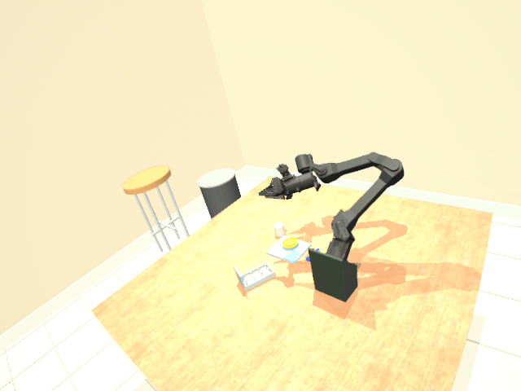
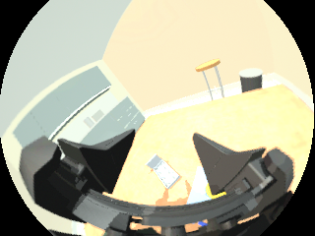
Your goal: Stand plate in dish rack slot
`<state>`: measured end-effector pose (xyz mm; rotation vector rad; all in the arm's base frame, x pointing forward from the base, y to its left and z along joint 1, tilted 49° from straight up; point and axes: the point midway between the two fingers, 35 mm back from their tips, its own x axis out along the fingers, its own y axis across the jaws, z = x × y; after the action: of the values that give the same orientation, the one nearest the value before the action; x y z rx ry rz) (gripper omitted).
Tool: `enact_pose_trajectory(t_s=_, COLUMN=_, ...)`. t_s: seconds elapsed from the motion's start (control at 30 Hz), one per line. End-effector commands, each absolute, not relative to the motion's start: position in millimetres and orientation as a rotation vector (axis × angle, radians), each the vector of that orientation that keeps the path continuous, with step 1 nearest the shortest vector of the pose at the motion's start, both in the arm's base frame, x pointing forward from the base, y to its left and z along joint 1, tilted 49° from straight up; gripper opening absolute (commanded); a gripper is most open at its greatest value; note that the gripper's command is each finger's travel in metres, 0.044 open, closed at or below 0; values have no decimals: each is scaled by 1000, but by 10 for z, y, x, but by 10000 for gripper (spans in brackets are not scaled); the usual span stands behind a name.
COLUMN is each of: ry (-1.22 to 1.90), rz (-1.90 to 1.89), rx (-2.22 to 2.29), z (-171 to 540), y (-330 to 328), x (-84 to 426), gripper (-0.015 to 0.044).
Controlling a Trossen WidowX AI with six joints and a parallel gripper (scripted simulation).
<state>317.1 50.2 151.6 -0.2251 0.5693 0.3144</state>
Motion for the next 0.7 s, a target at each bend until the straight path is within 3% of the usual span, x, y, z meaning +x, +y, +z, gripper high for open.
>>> enact_pose_trajectory(t_s=0.0, ry=694, rz=202, rx=-223, z=1333, y=309, x=3250, gripper=400)
enact_pose_trajectory(t_s=0.67, ry=1161, rz=-259, rx=-353, z=736, y=-507, x=3281, gripper=400)
